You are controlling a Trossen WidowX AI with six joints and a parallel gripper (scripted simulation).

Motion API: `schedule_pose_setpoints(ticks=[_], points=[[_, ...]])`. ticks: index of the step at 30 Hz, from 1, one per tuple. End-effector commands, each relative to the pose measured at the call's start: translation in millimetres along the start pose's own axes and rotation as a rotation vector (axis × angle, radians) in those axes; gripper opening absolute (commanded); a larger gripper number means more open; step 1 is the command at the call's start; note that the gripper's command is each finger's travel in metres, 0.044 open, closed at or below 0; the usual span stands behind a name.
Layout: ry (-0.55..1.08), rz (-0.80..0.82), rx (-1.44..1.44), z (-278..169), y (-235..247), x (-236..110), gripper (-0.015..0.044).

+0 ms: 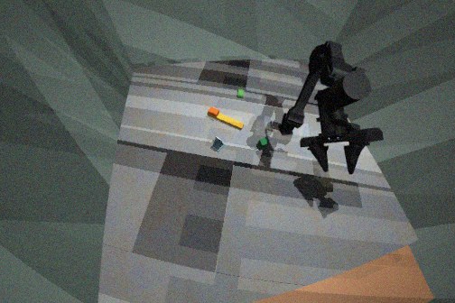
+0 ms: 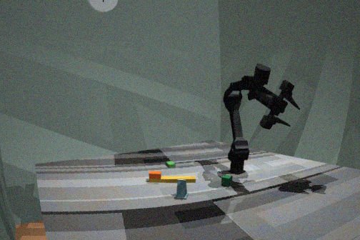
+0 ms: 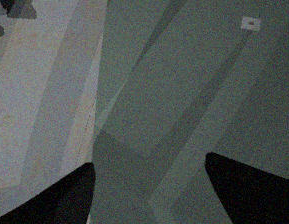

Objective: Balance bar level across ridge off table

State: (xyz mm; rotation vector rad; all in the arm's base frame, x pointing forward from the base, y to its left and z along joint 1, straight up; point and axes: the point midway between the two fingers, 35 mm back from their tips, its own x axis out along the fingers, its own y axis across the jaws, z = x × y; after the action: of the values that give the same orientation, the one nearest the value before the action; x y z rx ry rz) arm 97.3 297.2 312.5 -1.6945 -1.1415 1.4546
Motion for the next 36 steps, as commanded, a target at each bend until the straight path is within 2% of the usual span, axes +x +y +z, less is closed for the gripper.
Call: schedule_pose_setpoints(ticks=[1, 20, 36], points=[[0.058, 0.066, 0.023, -21.8, 15.9, 0.7, 0.0315], [0.256, 0.283, 0.185, -96.5, 82.4, -20.7, 0.0315], [0.377, 0.528, 0.268, -148.1, 153.8, -62.8, 0.0315]])
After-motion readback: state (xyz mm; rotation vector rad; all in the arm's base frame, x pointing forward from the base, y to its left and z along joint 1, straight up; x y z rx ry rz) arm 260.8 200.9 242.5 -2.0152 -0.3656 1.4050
